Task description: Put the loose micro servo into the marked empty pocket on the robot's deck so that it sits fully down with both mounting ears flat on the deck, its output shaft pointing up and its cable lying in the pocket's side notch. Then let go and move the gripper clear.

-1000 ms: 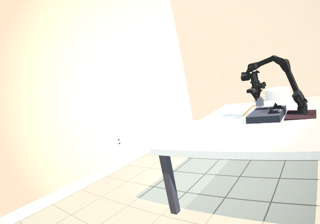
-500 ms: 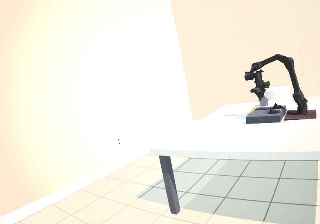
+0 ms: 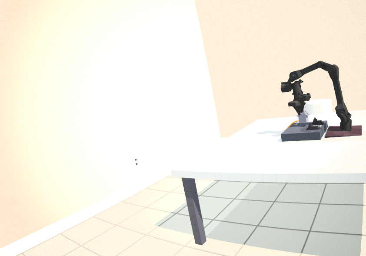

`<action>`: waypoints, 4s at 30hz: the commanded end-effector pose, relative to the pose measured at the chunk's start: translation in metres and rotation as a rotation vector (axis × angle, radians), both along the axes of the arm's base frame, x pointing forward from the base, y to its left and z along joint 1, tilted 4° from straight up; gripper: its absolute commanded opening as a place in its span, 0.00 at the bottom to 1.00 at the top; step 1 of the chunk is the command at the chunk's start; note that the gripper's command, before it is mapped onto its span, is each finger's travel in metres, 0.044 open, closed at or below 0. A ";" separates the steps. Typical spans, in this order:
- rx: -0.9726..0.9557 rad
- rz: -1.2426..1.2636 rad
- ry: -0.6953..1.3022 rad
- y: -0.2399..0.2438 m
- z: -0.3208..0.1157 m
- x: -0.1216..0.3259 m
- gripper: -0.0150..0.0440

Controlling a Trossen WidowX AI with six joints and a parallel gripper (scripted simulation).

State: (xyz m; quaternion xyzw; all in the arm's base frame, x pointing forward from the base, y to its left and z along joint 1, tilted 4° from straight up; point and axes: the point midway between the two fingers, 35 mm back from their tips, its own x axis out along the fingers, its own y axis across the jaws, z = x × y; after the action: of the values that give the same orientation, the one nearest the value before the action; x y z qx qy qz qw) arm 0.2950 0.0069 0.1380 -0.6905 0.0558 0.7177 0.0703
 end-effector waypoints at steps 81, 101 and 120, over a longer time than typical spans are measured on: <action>-0.079 -2.509 0.065 0.030 0.003 -0.003 0.25; -0.093 -2.872 0.077 0.030 0.003 -0.005 0.25; -0.102 -2.871 0.078 0.023 0.004 -0.078 0.25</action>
State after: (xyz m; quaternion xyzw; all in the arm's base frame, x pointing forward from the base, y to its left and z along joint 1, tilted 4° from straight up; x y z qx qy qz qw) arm 0.2324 0.0312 0.1413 -0.0232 0.7189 0.0440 0.6934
